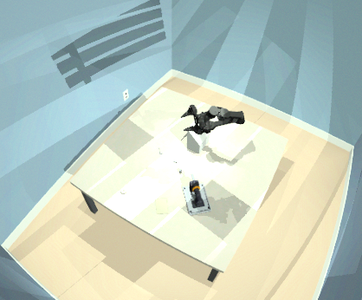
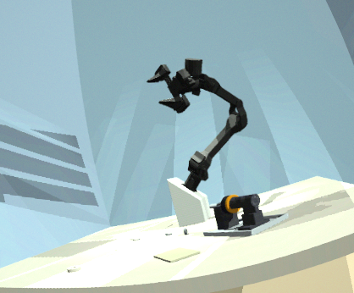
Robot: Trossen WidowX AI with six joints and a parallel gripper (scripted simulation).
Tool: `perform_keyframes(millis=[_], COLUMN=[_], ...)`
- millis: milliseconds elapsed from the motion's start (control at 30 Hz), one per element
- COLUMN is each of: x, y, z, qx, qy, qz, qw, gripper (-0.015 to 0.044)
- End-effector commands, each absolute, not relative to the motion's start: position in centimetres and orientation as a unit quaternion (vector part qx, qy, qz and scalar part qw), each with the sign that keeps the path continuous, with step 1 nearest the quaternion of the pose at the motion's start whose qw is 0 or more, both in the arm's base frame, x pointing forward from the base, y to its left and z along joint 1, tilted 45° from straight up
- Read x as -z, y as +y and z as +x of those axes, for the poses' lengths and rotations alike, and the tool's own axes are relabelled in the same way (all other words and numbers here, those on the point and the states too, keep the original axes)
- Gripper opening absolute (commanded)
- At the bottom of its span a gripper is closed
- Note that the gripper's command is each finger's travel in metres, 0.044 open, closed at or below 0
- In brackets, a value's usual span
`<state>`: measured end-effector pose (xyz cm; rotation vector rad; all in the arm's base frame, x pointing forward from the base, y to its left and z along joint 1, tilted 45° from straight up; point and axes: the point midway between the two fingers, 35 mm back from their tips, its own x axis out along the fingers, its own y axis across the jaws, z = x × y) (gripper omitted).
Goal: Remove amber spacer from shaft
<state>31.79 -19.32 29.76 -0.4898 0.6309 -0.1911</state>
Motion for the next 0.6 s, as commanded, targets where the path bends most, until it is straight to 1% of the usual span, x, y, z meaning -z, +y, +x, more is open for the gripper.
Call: perform_keyframes(millis=[0,233,400,567], x=[-26.1,-20.5,-18.2,-14.8], y=[-14.7,-6.1,-1.9,5.1], z=[35.3,38.8,39.5,39.2], qx=[-0.028,-0.198,-0.271,-0.389], qy=[0.332,0.374,0.396,0.439], qz=[-0.206,-0.154,-0.131,-0.082], qw=[0.92,0.893,0.868,0.806], gripper=[0.044,0.044,0.044,0.044])
